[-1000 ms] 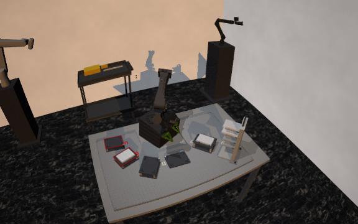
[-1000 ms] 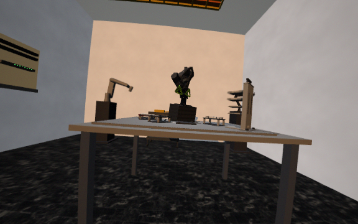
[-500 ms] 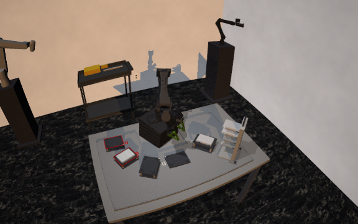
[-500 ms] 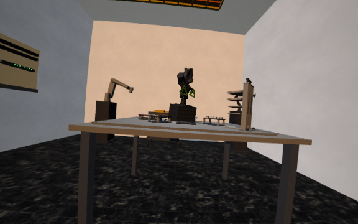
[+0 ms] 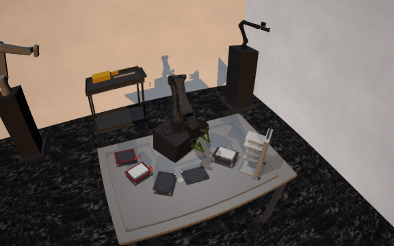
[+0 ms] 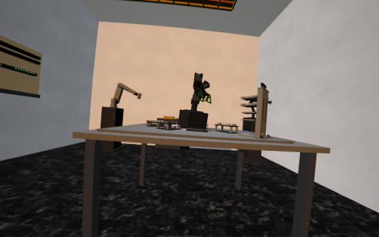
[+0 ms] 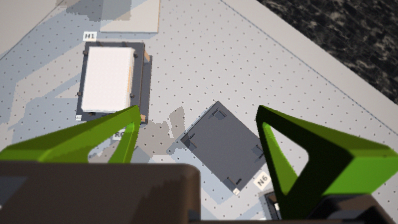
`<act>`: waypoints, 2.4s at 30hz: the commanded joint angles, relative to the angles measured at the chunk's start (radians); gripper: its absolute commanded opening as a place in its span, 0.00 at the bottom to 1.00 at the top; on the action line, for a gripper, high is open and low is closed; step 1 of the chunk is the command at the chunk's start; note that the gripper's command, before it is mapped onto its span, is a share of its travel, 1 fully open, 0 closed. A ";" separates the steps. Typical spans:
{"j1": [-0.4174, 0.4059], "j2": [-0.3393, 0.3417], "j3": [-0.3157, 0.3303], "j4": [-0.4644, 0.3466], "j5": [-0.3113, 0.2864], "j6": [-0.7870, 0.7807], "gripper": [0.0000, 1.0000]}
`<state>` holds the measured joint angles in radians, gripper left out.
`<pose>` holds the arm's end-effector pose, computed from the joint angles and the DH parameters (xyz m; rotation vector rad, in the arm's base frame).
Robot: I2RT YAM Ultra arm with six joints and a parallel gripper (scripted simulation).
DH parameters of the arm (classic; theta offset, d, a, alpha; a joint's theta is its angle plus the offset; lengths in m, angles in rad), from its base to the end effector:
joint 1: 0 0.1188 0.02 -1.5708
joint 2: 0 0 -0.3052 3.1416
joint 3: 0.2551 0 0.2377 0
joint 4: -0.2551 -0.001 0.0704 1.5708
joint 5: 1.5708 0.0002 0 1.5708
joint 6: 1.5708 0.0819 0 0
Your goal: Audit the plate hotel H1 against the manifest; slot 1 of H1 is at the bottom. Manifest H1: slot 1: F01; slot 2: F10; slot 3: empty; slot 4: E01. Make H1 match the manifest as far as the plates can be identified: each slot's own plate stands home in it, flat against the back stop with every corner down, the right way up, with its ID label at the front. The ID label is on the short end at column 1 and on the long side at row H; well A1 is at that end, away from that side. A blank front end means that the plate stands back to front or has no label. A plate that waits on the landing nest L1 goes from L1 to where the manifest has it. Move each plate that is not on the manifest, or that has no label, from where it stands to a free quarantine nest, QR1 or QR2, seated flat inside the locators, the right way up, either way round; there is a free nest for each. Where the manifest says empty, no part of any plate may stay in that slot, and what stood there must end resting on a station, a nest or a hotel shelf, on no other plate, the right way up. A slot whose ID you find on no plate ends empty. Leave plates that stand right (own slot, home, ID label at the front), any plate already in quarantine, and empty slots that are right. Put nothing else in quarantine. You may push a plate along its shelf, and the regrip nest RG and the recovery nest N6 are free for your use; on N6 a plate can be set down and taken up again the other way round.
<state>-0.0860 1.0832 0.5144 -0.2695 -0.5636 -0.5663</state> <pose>0.1995 0.0277 0.2111 -0.7810 2.1348 0.3419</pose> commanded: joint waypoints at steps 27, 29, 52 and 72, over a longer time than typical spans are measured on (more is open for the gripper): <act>0.486 -0.036 -0.019 0.162 0.371 0.380 1.00; 0.522 -0.031 -0.017 0.169 0.399 0.402 1.00; 0.849 0.031 0.013 0.209 0.658 0.603 1.00; 1.021 0.103 0.055 0.221 0.793 0.711 1.00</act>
<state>0.9340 1.1889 0.5533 -0.0723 0.2195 0.1379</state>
